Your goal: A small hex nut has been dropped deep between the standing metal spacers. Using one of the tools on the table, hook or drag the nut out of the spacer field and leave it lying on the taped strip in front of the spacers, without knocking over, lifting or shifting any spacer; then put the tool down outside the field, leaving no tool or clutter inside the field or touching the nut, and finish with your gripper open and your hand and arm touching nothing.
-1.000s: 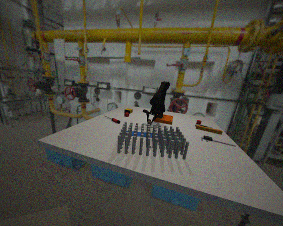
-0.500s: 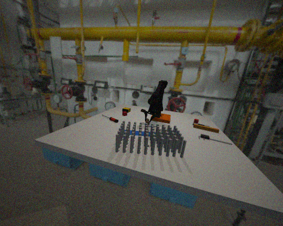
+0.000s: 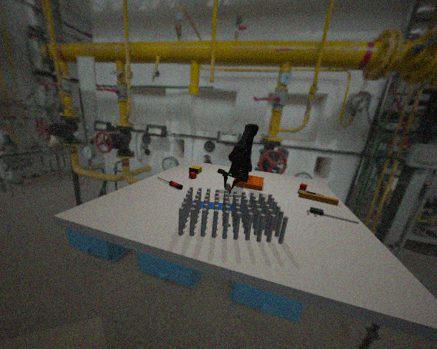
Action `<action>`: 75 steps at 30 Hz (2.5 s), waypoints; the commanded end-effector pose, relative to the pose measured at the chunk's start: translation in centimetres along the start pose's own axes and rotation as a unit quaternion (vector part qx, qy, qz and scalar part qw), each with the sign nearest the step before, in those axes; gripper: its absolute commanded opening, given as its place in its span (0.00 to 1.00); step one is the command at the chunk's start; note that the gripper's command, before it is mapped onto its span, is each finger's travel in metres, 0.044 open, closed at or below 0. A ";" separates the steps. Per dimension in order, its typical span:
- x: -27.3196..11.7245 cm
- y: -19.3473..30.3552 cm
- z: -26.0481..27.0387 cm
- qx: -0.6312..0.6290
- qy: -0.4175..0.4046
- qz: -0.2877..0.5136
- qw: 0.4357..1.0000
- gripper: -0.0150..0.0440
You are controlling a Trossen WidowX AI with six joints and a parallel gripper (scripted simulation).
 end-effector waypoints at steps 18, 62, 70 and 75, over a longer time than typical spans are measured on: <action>0.2 -1.6 -0.6 0.003 0.005 -0.003 1.000 0.25; 1.0 -4.5 -1.2 0.003 0.006 -0.004 1.000 0.25; 1.1 -5.0 -1.3 0.003 0.006 -0.005 1.000 0.25; 1.2 -5.3 -1.4 0.003 0.006 -0.005 1.000 0.25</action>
Point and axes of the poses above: the point midway between the two fingers, 35 mm back from their tips, its own x axis out along the fingers, its own z axis across the jaws, y = z × x, the point moved 7 cm from there along -x, back along the fingers, and after that the axes turned 12 degrees about -x, right-handed, at the moved point
